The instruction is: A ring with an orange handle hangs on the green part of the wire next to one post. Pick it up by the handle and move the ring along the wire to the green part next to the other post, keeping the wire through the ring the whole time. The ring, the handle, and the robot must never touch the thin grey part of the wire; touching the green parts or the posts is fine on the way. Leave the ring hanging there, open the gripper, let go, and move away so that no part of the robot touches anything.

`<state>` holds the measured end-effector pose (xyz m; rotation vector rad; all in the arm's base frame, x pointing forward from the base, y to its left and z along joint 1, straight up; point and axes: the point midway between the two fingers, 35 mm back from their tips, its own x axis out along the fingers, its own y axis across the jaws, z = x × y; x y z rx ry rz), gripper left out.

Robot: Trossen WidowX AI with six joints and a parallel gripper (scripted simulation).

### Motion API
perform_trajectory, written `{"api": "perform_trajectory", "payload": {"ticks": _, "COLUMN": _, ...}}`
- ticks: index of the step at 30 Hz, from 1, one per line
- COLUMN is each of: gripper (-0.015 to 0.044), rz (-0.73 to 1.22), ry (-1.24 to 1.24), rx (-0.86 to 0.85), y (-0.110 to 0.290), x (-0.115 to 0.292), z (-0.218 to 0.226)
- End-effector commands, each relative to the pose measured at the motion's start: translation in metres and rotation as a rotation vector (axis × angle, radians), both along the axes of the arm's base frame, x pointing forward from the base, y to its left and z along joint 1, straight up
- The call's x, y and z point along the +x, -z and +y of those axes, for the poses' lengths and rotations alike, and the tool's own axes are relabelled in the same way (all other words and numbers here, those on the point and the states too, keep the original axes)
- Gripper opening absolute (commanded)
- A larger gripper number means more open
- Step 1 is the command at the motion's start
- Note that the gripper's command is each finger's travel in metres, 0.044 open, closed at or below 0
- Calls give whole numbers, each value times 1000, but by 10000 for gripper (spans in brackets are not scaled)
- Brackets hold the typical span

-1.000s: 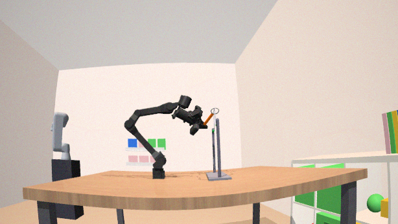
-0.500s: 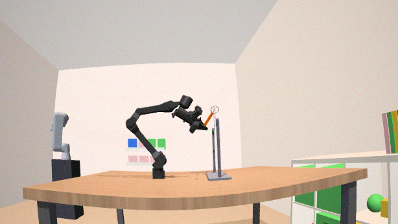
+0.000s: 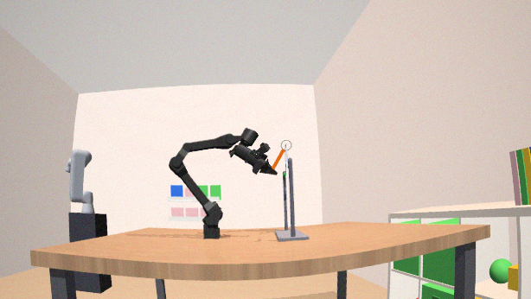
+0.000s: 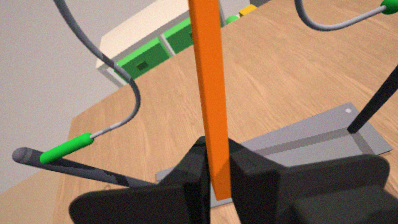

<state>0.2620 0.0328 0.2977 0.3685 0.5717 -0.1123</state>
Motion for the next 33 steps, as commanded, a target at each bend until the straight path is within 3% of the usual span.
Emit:
{"api": "perform_trajectory", "payload": {"ticks": 1, "gripper": -150, "rz": -2, "ry": 3, "rx": -65, "y": -3, "x": 0, "z": -3}}
{"api": "perform_trajectory", "payload": {"ticks": 33, "gripper": -150, "rz": 60, "ry": 17, "rx": -625, "y": -1, "x": -3, "z": -30}}
